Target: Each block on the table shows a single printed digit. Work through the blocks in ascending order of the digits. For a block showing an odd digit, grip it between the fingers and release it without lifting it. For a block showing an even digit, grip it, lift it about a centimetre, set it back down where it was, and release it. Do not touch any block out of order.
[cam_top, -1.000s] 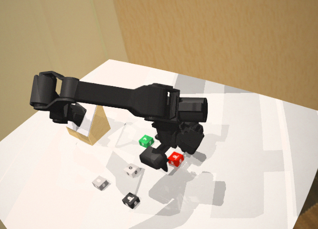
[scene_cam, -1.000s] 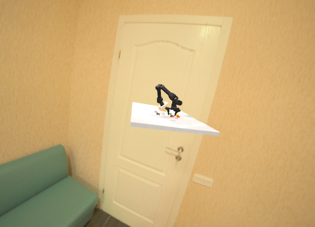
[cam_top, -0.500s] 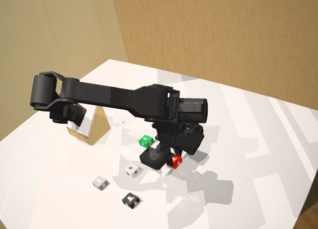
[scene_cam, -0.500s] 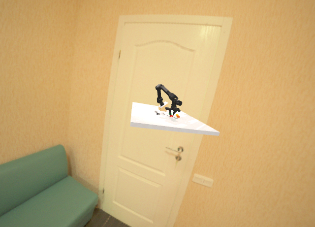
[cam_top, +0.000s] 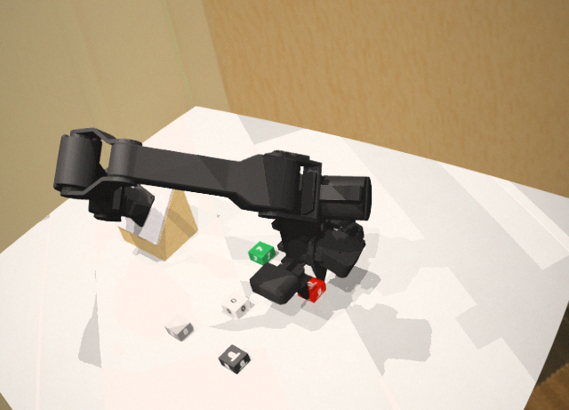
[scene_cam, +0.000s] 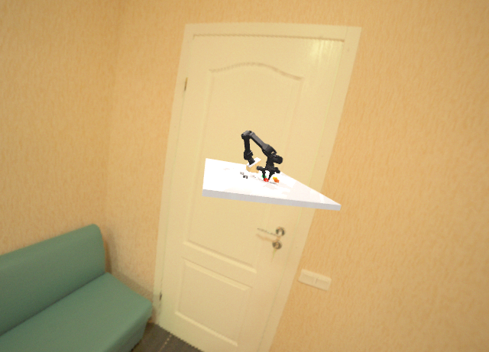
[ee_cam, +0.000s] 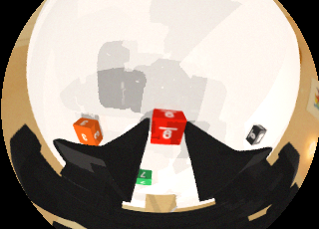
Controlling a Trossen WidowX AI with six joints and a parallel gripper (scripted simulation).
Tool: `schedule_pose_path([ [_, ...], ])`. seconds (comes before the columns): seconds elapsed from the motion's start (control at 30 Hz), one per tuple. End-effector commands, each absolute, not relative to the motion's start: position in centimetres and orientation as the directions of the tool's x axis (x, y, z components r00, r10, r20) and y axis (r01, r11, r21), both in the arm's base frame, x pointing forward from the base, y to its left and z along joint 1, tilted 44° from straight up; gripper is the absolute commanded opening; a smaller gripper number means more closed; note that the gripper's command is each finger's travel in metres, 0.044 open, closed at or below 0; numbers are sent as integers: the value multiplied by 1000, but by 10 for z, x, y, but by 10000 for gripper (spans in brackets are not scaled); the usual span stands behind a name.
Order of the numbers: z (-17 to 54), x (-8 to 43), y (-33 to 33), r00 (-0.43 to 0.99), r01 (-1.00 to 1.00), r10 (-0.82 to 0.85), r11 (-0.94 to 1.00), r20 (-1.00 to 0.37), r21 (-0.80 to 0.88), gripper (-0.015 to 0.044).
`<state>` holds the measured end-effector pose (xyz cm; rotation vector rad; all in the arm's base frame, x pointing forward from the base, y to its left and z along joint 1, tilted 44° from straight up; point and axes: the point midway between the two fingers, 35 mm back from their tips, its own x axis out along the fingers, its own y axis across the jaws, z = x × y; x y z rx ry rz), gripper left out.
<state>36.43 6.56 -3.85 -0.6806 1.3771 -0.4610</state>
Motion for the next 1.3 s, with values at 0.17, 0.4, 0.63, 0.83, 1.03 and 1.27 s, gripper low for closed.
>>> schedule_pose_path([
  [0.17,-38,365,65,157,-91,-667,725,-729,-683,400],
  [0.4,-14,360,88,157,-91,-666,726,-730,-682,400],
  [0.63,-16,354,101,158,-94,-660,731,-735,-676,400],
  [0.83,-43,298,179,155,-108,-635,751,-757,-652,400],
  [1.03,-66,222,235,150,-101,-649,740,-746,-665,400],
  [1.27,-69,207,242,151,-97,-656,735,-740,-671,400],
])
